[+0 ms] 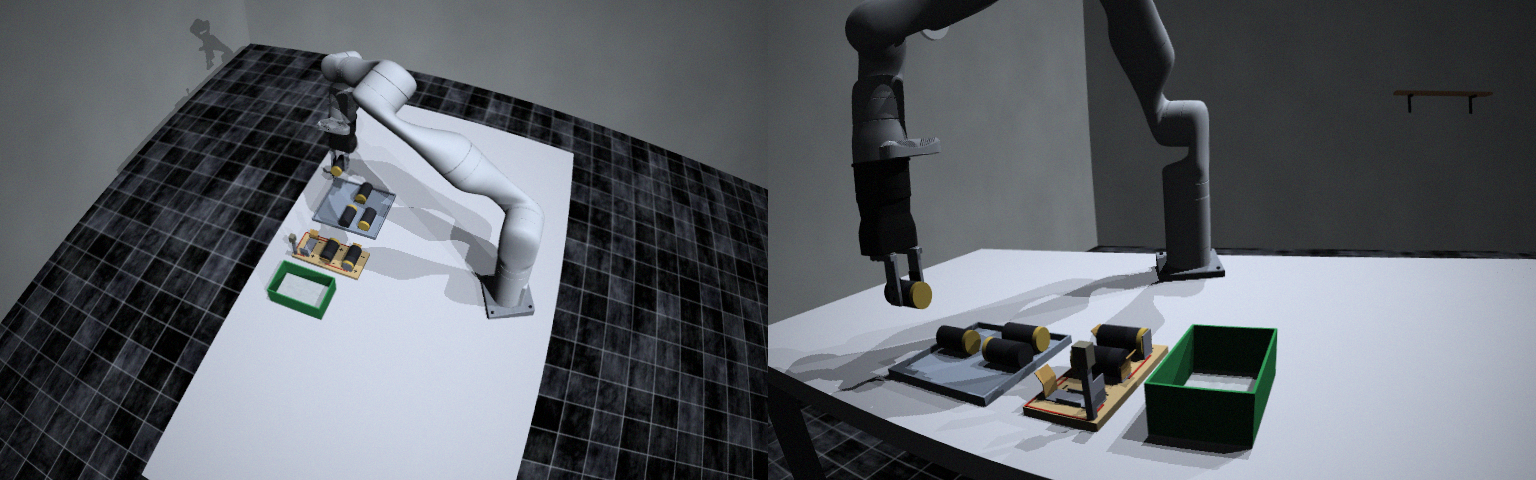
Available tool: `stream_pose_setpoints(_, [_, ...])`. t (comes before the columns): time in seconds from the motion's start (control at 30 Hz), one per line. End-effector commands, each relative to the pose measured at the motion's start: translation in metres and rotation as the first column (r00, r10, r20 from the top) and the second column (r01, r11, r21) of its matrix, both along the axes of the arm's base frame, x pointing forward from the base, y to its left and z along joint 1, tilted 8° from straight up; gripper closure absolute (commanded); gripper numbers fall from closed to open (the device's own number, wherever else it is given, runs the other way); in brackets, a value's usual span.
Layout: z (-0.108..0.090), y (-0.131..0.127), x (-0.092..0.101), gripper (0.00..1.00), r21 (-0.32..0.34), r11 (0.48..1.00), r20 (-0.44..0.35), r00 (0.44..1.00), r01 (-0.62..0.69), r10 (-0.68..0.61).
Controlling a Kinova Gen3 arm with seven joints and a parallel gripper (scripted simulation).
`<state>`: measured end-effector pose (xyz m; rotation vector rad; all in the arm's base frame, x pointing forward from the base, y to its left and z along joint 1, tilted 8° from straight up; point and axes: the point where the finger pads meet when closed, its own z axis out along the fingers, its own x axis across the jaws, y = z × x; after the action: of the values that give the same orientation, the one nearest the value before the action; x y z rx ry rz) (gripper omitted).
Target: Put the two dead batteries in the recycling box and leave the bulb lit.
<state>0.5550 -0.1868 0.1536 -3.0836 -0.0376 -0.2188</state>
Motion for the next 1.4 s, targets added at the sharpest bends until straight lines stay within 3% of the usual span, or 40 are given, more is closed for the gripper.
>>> stream_pose_setpoints(0.0, [-0.028,0.002,-0.002,0.43,0.005,1.0,-0.022,1.0,0.003,-0.003])
stream_pose_setpoints(0.23, [-0.045,0.003,-0.001,0.43,0.004,1.0,-0.022,1.0,0.003,-0.003])
stream_pose_setpoints(1.37, [-0.045,0.003,0.0,0.43,0.004,1.0,-0.022,1.0,0.003,-0.003])
